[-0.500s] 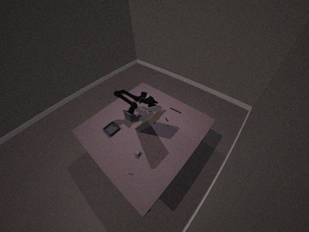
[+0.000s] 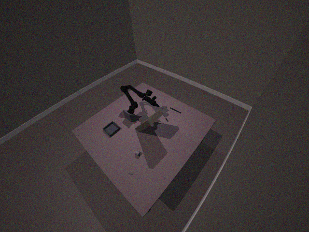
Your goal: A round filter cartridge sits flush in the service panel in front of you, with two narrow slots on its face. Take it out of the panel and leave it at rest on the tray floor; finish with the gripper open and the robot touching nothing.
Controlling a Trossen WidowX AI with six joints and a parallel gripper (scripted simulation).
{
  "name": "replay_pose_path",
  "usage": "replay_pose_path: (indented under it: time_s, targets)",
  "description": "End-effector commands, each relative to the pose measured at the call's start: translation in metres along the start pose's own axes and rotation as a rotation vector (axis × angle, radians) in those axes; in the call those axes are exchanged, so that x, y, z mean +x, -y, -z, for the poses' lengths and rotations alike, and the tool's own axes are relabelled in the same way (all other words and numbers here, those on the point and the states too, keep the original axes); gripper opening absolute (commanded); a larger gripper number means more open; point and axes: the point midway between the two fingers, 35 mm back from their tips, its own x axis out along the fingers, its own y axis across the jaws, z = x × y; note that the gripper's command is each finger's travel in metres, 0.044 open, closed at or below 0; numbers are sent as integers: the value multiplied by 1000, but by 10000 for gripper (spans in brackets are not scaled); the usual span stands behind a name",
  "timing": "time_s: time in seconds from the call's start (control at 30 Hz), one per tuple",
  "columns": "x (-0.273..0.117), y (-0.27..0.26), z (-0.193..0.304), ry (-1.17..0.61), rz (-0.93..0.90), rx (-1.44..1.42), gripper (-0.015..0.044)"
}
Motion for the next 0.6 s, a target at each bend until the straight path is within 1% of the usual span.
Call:
replay_pose_path:
  time_s: [0.0,0.23,0.43,0.47,0.57]
  targets:
    - [9,33,5,-110,66,215,106]
    - [11,108,16,-254,223,691,106]
    - [-7,174,29,-282,367,1138,106]
    - [-10,181,31,-279,382,1187,106]
    - [-16,188,38,-280,381,1171,106]
